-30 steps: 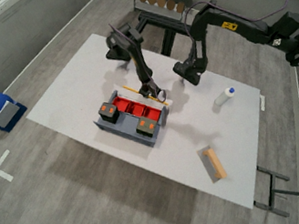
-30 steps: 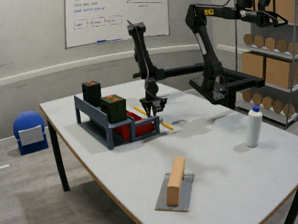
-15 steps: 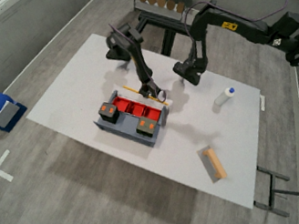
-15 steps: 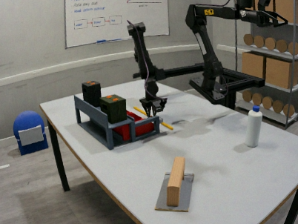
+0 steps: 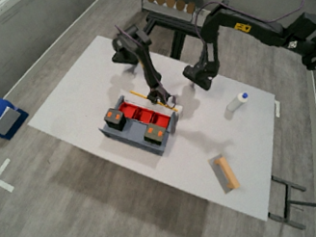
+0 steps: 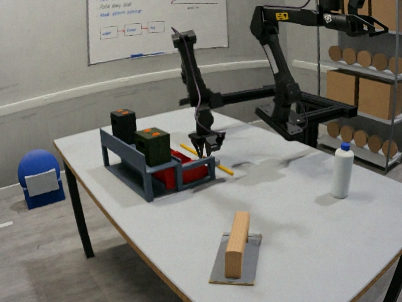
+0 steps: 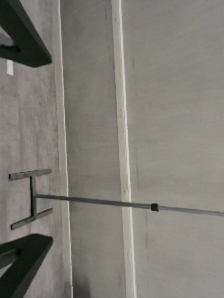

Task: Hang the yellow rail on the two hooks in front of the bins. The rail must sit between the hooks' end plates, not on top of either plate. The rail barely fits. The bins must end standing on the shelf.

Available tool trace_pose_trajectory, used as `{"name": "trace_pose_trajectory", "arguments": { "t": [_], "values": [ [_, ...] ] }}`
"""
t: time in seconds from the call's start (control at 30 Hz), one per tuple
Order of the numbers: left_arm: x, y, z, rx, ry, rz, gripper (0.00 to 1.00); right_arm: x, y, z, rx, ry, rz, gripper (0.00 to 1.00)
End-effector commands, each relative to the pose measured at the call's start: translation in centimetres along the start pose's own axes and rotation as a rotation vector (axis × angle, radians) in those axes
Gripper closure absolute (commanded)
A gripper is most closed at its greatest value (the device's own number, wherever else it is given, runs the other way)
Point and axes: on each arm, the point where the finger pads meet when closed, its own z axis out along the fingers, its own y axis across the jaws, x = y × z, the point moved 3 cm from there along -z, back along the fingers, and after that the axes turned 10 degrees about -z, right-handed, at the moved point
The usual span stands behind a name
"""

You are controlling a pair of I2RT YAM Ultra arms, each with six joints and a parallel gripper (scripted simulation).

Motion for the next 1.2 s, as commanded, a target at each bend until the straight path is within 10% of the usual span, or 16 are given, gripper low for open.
{"name": "trace_pose_trajectory", "arguments": {
  "t": [0.0,1.17],
  "values": [
    [-1.6,0.0,-0.9,0.003,-0.052,0.007,0.0,-1.3,-1.1,-0.6,0.027,-0.032,-0.004,0.64],
    [-1.6,0.0,-0.9,0.003,-0.052,0.007,0.0,0.5,0.2,-0.3,-0.004,0.005,0.003,0.64]
  ]
}}
